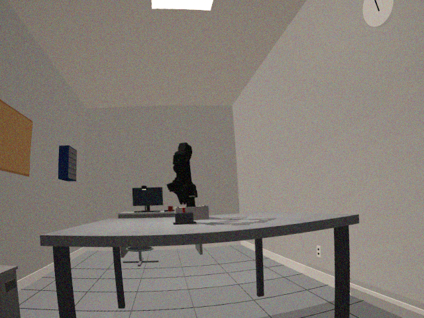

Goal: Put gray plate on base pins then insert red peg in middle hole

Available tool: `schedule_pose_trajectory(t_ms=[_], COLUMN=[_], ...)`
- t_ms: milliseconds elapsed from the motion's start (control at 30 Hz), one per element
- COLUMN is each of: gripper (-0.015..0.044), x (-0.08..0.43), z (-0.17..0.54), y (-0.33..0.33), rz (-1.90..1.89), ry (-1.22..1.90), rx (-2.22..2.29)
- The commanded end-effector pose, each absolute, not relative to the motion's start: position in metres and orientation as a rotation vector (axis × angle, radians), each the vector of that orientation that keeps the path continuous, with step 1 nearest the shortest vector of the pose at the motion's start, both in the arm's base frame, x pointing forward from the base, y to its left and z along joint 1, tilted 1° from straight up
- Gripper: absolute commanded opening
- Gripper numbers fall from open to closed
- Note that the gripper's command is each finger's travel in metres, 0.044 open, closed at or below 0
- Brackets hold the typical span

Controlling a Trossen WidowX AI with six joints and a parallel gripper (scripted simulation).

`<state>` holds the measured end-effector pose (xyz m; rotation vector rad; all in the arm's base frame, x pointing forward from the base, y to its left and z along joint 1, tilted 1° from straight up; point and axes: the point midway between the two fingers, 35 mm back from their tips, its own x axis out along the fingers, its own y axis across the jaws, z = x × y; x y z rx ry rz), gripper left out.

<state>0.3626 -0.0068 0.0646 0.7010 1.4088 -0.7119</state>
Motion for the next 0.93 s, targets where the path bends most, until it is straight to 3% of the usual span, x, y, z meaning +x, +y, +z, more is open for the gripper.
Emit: schedule_pose_trajectory(t_ms=[0, 900], gripper=[0.015, 0.015], x=[0.363, 0.362], z=[0.068, 0.085], y=[-0.007, -0.01], rz=[-0.704, -0.704], ry=[1.413, 1.412], rx=[0.701, 0.701])
